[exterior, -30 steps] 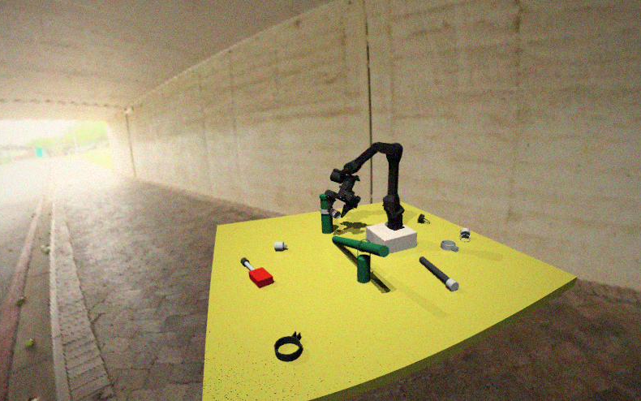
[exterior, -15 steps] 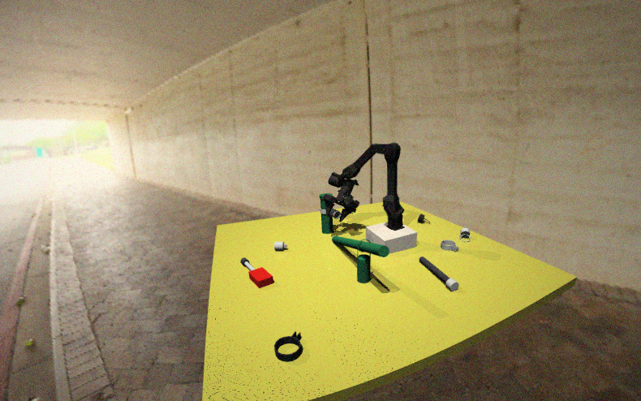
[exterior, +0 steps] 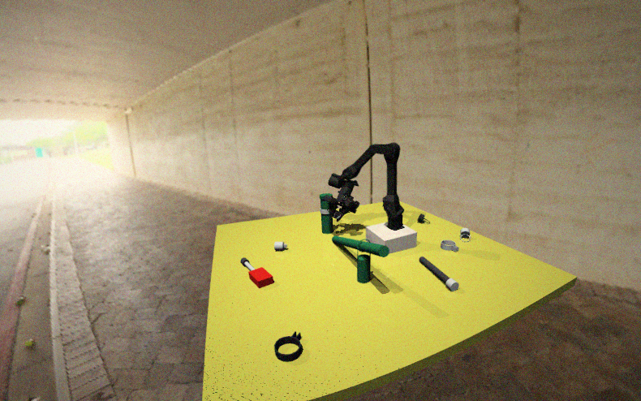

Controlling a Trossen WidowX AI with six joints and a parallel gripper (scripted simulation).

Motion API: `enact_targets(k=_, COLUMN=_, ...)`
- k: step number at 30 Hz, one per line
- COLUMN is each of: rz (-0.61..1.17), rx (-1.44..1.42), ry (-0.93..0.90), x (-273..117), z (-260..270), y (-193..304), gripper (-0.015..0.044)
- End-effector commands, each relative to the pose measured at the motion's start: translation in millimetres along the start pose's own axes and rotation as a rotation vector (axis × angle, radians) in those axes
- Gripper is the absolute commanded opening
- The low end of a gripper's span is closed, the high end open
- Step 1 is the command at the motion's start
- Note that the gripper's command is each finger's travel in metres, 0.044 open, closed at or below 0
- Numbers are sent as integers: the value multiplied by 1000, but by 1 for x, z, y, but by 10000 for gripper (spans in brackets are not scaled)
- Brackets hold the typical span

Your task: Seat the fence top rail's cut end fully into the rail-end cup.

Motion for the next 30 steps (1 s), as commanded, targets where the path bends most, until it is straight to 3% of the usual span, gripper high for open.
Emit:
enact_targets(k=1, rz=-2, rx=7, ry=-4, x=1, z=1, y=-1, gripper=118)
enact_targets(k=4, rz=-2, rx=7, ry=-4, x=1, z=1, y=-1, gripper=98)
enact_targets(k=8, rz=10, rx=28, ry=-3, x=2, z=-1, y=-1, gripper=0)
enact_targets(k=30, rz=90, rx=167, ry=5, x=10, z=-14, y=-4, gripper=0)
Point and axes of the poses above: the point midway between the two fingers, 35 mm back from their tips, its own x axis out along the fingers, its own z axis across the jaws, y = z × x, the point moved 4 cm from there along -x, back along the fingers, and after that the axes turned 5 degrees about x, right-handed, at the moved point
